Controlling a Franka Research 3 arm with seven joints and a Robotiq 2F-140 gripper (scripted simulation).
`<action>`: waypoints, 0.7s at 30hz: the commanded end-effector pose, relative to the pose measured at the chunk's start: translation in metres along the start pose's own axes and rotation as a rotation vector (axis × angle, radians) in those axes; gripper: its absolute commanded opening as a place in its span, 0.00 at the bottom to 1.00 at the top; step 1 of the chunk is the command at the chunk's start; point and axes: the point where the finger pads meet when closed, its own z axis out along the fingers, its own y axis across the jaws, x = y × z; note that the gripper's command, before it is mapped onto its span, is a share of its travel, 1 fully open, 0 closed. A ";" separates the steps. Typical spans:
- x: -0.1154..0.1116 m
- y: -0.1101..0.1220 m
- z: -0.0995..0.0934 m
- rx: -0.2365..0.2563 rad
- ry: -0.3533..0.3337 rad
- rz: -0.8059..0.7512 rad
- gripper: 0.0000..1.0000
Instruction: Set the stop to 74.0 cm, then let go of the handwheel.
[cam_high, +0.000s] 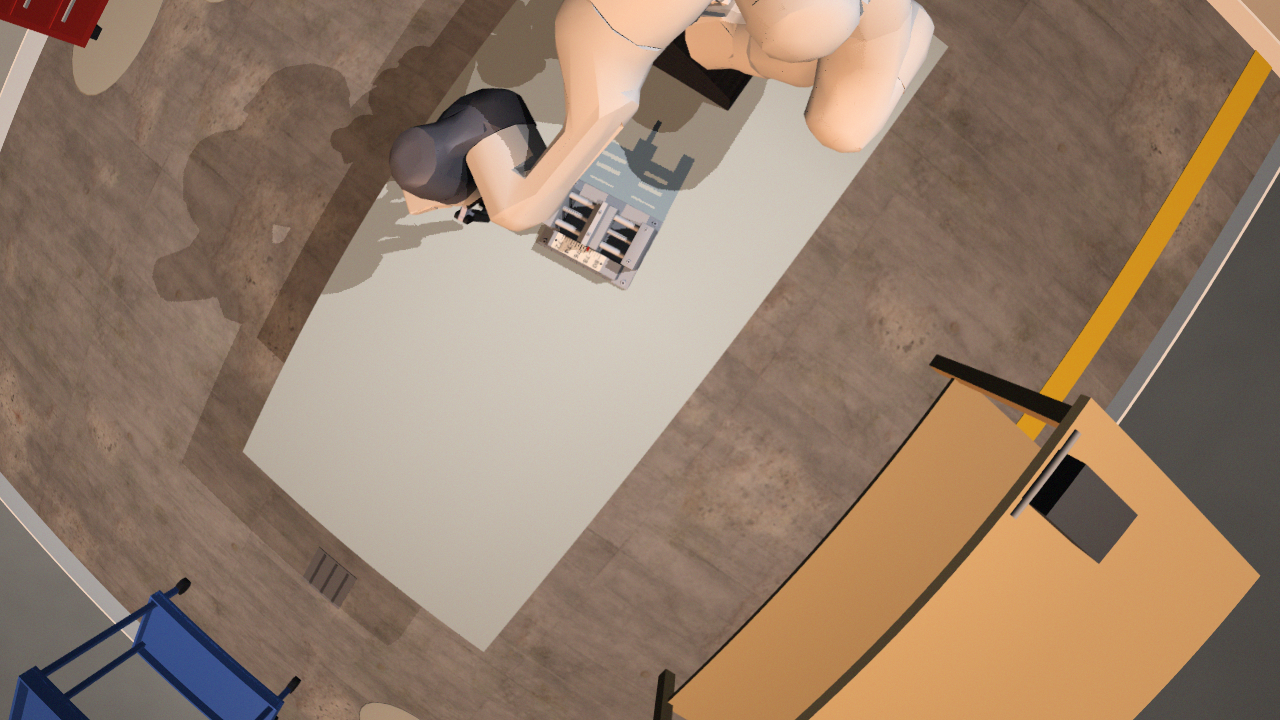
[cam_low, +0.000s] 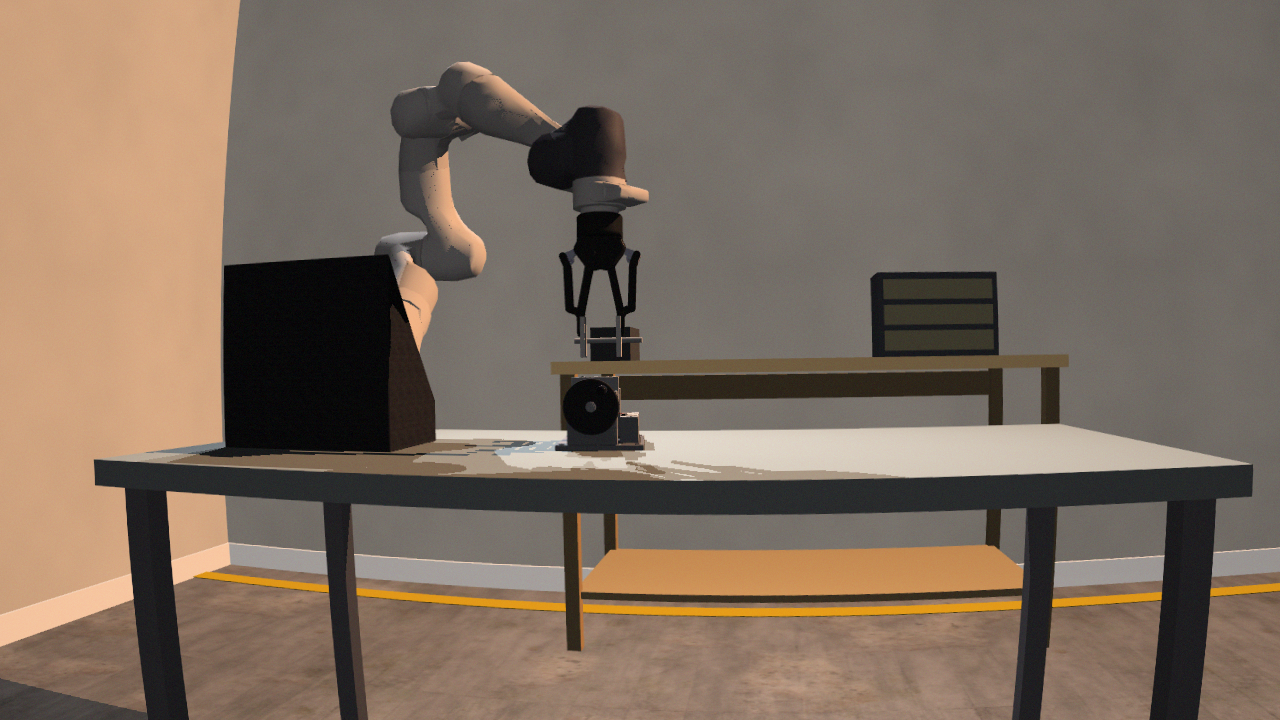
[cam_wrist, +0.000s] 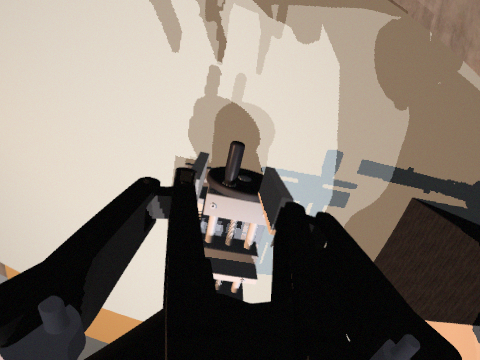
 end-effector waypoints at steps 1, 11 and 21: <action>0.000 0.001 -0.001 -0.003 0.000 -0.017 0.33; 0.000 0.001 -0.001 -0.003 0.000 -0.017 0.33; 0.000 0.001 0.014 -0.003 0.000 -0.017 0.33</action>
